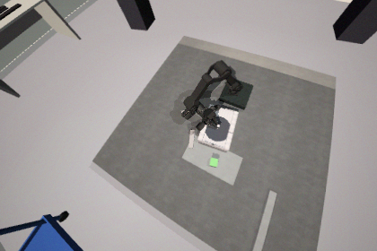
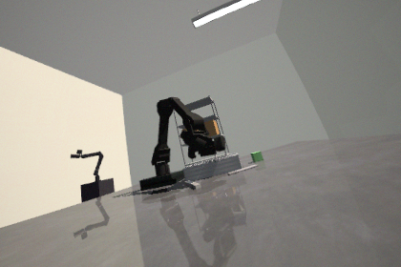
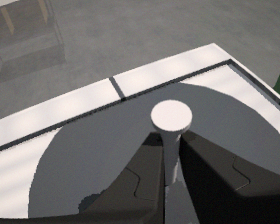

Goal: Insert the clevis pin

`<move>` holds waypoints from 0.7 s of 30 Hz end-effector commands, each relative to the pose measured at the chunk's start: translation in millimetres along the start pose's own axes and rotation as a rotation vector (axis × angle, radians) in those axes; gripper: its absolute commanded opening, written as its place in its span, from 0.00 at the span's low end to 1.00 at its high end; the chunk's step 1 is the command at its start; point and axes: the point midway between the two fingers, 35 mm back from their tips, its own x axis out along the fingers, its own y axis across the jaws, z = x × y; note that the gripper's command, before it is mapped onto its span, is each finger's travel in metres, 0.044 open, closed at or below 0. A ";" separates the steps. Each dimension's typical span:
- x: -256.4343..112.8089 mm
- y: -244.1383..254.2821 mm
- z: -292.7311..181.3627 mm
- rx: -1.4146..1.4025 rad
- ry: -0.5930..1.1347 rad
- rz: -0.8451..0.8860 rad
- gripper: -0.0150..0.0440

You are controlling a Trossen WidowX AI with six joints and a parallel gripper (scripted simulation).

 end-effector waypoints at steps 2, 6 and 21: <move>0.7 -0.7 -1.5 0.004 -0.002 -0.002 0.25; 1.0 -0.7 -2.1 0.004 -0.002 -0.002 0.25; 1.6 -1.0 -2.8 -0.002 0.000 -0.001 0.25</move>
